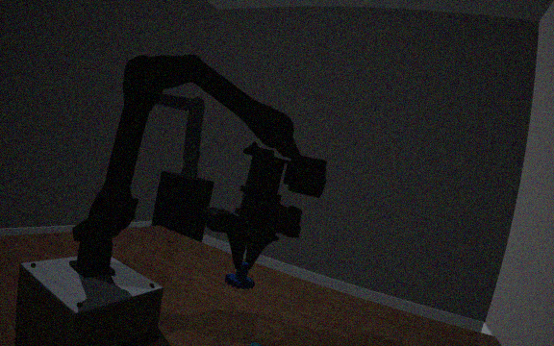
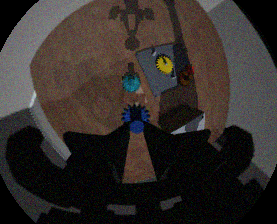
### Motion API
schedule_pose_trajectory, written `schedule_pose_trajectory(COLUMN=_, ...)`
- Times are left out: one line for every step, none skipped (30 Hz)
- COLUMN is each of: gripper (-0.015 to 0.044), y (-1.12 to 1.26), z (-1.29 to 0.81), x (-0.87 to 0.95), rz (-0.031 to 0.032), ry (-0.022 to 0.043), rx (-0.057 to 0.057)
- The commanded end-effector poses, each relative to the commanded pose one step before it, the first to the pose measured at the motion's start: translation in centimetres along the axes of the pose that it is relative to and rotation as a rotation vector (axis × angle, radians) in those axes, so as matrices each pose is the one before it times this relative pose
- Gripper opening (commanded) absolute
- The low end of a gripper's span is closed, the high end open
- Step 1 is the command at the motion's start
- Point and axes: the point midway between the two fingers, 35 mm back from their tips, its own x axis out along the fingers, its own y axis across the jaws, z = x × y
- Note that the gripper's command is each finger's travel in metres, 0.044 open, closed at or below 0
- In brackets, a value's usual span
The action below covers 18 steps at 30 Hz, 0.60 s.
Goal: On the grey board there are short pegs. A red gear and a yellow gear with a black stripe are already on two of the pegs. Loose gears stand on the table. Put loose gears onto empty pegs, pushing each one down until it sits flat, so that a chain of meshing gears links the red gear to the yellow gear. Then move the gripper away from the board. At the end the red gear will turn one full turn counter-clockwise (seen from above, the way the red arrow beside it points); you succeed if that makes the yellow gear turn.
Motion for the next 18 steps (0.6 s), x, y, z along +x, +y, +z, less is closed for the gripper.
schedule_pose_trajectory(gripper=0.0000, y=-0.575, z=0.783, x=0.409, rz=-0.00353, ry=-0.00059, rx=0.0011)
schedule_pose_trajectory(gripper=0.0000, y=-0.109, z=0.171, x=0.079, rz=0.00014, ry=-0.00012, rx=-0.0001)
schedule_pose_trajectory(gripper=0.0000, y=-0.111, z=0.171, x=0.079, rz=0.00014, ry=-0.00012, rx=-0.0001)
schedule_pose_trajectory(gripper=0.0000, y=-0.112, z=0.170, x=0.079, rz=0.00014, ry=-0.00012, rx=-0.0001)
schedule_pose_trajectory(gripper=0.0000, y=-0.114, z=0.169, x=0.079, rz=0.00014, ry=-0.00013, rx=-0.0001)
schedule_pose_trajectory(gripper=0.0000, y=-0.115, z=0.168, x=0.079, rz=0.00014, ry=-0.00013, rx=-0.0001)
schedule_pose_trajectory(gripper=0.0000, y=-0.117, z=0.167, x=0.079, rz=0.00014, ry=-0.00013, rx=-0.0001)
schedule_pose_trajectory(gripper=0.0000, y=-0.118, z=0.166, x=0.079, rz=0.00014, ry=-0.00014, rx=-0.0001)
schedule_pose_trajectory(gripper=0.0000, y=-0.120, z=0.165, x=0.079, rz=0.00014, ry=-0.00014, rx=-0.0001)
schedule_pose_trajectory(gripper=0.0000, y=-0.121, z=0.164, x=0.079, rz=0.00014, ry=-0.00014, rx=-0.0001)
schedule_pose_trajectory(gripper=0.0000, y=-0.123, z=0.163, x=0.079, rz=0.00014, ry=-0.00015, rx=-0.0001)
schedule_pose_trajectory(gripper=0.0000, y=-0.124, z=0.162, x=0.079, rz=0.00013, ry=-0.00015, rx=-0.0001)
schedule_pose_trajectory(gripper=0.0000, y=-0.126, z=0.161, x=0.079, rz=0.00013, ry=-0.00015, rx=-0.0001)
schedule_pose_trajectory(gripper=0.0000, y=-0.127, z=0.160, x=0.078, rz=0.00013, ry=-0.00016, rx=-0.0001)
schedule_pose_trajectory(gripper=0.0000, y=-0.129, z=0.159, x=0.078, rz=0.00013, ry=-0.00016, rx=-0.0001)
schedule_pose_trajectory(gripper=0.0000, y=-0.130, z=0.158, x=0.078, rz=0.00013, ry=-0.00016, rx=-0.0001)
schedule_pose_trajectory(gripper=0.0000, y=-0.132, z=0.157, x=0.078, rz=0.00013, ry=-0.00017, rx=-0.0001)
schedule_pose_trajectory(gripper=0.0000, y=-0.133, z=0.156, x=0.078, rz=0.00013, ry=-0.00017, rx=-0.0001)
